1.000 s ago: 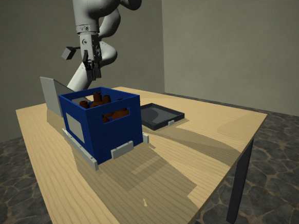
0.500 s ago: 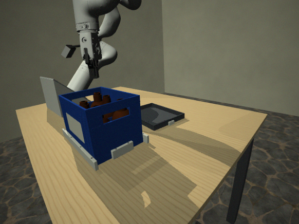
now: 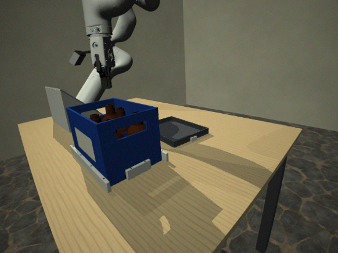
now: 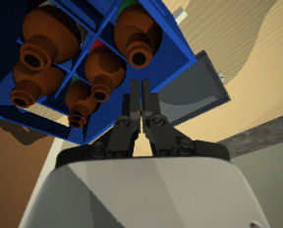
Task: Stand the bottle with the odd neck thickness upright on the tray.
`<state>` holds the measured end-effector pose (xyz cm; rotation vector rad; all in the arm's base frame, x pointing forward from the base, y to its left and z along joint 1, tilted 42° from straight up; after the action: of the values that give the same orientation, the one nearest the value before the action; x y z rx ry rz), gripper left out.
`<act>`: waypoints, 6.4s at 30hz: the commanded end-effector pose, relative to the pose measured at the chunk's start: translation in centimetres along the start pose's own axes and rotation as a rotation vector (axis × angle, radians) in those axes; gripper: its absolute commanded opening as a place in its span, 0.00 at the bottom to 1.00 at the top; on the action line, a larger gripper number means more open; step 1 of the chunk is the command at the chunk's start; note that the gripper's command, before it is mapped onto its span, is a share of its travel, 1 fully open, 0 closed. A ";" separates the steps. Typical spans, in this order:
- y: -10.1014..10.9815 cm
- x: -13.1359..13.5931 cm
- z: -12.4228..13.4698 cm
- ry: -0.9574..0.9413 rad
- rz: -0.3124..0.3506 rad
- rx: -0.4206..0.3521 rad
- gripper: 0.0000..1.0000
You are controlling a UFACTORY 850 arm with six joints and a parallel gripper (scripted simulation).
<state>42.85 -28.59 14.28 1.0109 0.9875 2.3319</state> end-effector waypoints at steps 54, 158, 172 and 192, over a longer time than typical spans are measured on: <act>0.1 -6.5 5.2 0.001 -0.002 0.000 0.65; -4.3 -6.7 5.2 0.001 -0.002 0.000 0.65; -4.3 -6.7 5.2 0.001 -0.002 0.000 0.65; -5.2 -6.7 5.2 0.001 -0.002 0.000 0.65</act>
<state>51.53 -26.92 10.02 1.0109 0.9878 2.3318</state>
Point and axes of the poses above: the point where the finger pads meet when closed, its own y axis back along the fingers, its own x axis across the jaws, z = x × y, the point moved 10 cm from there along y, back along the fingers, and after that the axes turned 5 degrees about y, right-handed, at the moved point
